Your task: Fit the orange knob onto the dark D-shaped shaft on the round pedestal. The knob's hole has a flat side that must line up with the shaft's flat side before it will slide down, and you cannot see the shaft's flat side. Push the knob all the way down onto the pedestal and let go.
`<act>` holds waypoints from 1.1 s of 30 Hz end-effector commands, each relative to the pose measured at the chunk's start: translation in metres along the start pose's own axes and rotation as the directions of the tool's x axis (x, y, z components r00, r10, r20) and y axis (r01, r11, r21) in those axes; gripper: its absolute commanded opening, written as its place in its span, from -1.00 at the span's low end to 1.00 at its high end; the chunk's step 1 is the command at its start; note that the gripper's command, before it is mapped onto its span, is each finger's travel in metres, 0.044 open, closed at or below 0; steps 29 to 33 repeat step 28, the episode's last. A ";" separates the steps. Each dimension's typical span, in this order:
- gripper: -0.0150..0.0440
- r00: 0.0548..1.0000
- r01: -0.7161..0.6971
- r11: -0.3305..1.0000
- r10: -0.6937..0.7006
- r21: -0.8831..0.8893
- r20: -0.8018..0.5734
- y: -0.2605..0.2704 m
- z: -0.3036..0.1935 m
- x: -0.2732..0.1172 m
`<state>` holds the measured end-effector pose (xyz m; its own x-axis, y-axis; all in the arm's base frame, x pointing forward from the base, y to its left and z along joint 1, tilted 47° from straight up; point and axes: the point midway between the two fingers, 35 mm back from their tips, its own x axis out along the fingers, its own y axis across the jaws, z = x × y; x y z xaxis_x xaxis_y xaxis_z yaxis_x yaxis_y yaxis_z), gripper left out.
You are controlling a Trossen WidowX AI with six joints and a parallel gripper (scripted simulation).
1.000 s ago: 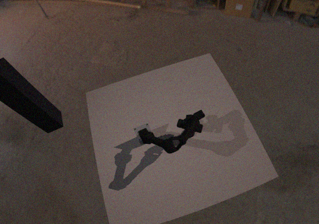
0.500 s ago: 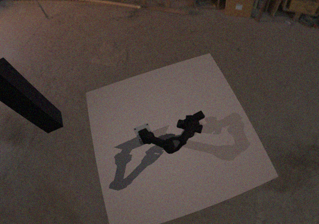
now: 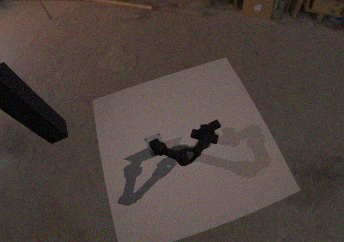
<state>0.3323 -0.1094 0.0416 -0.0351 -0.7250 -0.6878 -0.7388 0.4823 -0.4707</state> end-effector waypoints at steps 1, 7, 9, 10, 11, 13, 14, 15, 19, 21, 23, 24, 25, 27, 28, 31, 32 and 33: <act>0.84 1.000 0.000 1.000 0.000 0.000 -0.001 0.000 0.000 0.000; 1.00 1.000 0.000 1.000 0.000 0.000 -0.001 0.000 0.000 0.000; 1.00 1.000 0.000 1.000 0.000 0.000 -0.001 0.000 0.000 0.000; 1.00 1.000 0.000 1.000 0.000 0.000 -0.001 0.000 0.000 0.000; 1.00 1.000 0.000 1.000 0.000 0.000 0.000 0.000 0.000 -0.003; 1.00 1.000 -0.003 1.000 0.003 0.000 0.004 -0.001 0.003 -0.022; 1.00 1.000 -0.004 1.000 0.004 0.000 0.006 -0.002 0.004 -0.039; 1.00 1.000 -0.005 1.000 0.005 -0.001 0.006 -0.002 0.004 -0.056; 1.00 1.000 -0.003 1.000 0.003 -0.001 0.003 0.001 0.001 -0.096; 1.00 1.000 -0.003 1.000 0.003 -0.001 0.003 0.000 0.003 -0.096; 1.00 1.000 -0.003 1.000 0.003 -0.001 0.003 0.000 0.004 -0.096; 1.00 1.000 -0.003 1.000 0.003 -0.001 0.003 0.000 0.004 -0.096; 1.00 1.000 -0.003 1.000 0.003 -0.001 0.003 0.000 0.004 -0.096; 1.00 1.000 -0.003 1.000 0.003 -0.001 0.003 0.000 0.004 -0.096; 1.00 1.000 -0.003 1.000 0.003 -0.001 0.003 0.000 0.004 -0.096; 1.00 1.000 -0.003 1.000 0.003 -0.001 0.003 0.000 0.004 -0.096; 1.00 1.000 -0.003 1.000 0.003 -0.001 0.003 0.000 0.004 -0.096; 1.00 1.000 -0.003 1.000 0.003 -0.001 0.003 0.000 0.004 -0.096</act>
